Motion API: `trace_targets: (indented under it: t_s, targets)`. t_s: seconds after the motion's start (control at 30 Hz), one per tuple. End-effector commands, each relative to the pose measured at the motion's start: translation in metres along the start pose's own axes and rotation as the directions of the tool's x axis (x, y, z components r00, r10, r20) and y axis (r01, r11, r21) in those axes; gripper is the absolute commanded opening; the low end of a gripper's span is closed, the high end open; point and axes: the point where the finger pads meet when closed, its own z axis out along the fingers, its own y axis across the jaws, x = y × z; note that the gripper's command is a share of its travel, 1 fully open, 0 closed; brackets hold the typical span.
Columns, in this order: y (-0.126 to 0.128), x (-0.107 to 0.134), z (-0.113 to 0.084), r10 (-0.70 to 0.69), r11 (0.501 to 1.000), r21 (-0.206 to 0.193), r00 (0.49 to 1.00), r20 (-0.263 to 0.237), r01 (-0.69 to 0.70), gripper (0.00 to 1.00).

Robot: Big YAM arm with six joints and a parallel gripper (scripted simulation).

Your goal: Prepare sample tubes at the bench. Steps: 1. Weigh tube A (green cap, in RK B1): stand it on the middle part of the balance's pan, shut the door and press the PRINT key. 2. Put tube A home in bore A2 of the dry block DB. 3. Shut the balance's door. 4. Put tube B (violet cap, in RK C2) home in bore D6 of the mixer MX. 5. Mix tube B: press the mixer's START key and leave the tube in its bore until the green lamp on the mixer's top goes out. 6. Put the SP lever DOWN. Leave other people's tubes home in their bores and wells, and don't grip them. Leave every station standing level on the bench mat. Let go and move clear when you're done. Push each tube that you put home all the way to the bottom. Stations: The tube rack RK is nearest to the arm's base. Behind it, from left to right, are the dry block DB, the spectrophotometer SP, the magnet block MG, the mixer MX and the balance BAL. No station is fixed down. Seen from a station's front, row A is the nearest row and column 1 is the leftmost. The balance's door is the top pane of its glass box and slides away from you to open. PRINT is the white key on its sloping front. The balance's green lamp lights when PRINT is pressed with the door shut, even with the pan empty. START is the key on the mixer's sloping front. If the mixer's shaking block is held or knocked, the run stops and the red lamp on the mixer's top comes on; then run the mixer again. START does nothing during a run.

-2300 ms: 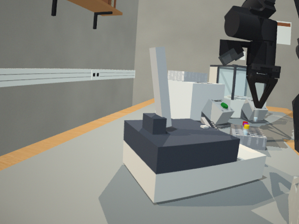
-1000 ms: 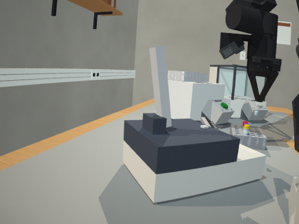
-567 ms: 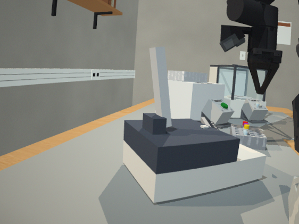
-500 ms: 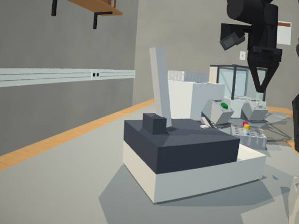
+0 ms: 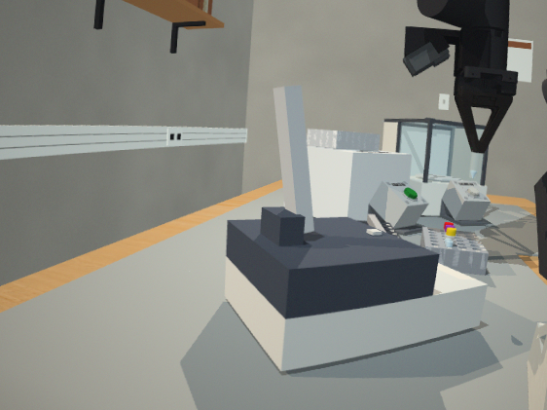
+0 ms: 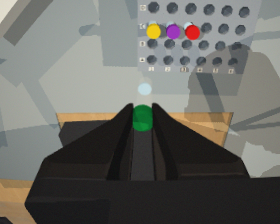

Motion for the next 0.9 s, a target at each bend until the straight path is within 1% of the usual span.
trace_targets:
  t_s: [0.0, 0.13, 0.2, 0.23, 0.3, 0.7, 0.77, 0.8, 0.87]
  targets:
    - [0.009, -0.018, -0.023, 0.022, 0.999, -0.025, 0.999, 0.034, -0.022, 0.09]
    - [0.009, -0.018, -0.030, 0.023, 0.999, -0.026, 0.999, 0.034, -0.022, 0.09]
    - [0.009, -0.018, -0.030, 0.023, 0.999, -0.026, 0.999, 0.034, -0.022, 0.09]
    - [0.010, -0.016, -0.029, 0.015, 1.000, -0.016, 1.000, 0.024, -0.015, 0.09]
    - [0.009, -0.018, -0.036, 0.023, 0.999, -0.027, 0.999, 0.034, -0.022, 0.09]
    - [0.010, -0.017, -0.057, 0.023, 0.999, -0.029, 0.999, 0.033, -0.022, 0.09]
    - [0.010, -0.017, -0.057, 0.023, 0.999, -0.029, 0.999, 0.033, -0.022, 0.09]
    - [0.010, -0.016, -0.056, 0.017, 1.000, -0.021, 1.000, 0.026, -0.017, 0.09]
    - [0.010, -0.017, -0.063, 0.023, 0.999, -0.031, 0.999, 0.034, -0.022, 0.09]
